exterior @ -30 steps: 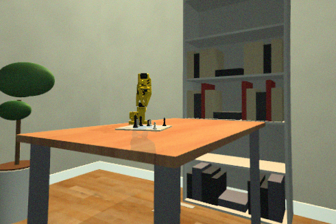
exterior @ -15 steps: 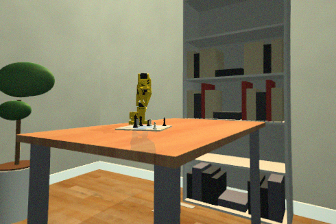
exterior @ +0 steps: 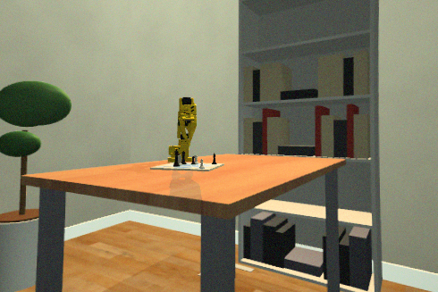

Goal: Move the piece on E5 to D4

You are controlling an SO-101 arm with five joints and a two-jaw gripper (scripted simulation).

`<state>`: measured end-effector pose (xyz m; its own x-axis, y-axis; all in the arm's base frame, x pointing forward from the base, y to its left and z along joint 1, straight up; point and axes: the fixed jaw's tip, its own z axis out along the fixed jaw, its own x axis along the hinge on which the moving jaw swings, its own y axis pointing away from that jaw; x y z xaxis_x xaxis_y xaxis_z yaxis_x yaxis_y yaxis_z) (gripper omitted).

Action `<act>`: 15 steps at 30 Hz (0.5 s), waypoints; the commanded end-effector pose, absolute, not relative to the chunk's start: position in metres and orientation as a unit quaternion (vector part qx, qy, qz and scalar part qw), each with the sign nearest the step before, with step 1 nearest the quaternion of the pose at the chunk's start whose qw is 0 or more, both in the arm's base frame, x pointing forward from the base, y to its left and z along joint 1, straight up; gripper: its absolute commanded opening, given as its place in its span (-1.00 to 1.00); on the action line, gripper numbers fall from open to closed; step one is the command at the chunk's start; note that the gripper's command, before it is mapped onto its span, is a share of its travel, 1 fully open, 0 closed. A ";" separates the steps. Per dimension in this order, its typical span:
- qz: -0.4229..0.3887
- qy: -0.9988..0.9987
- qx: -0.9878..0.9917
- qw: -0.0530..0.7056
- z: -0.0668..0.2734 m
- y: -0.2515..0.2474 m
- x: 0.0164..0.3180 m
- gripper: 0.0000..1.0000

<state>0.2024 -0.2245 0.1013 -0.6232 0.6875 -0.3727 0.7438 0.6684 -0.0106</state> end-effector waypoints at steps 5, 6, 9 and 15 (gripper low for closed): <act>-0.075 0.897 0.407 0.156 0.094 -0.226 0.199 -1.00; -0.074 0.897 0.407 0.154 0.092 -0.226 0.199 -1.00; -0.070 0.899 0.407 0.146 0.086 -0.226 0.199 -1.00; -0.064 0.901 0.408 0.133 0.067 -0.228 0.200 -1.00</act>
<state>0.2020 -0.2241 0.0796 -0.6387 0.7058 -0.3065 0.7434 0.6688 -0.0089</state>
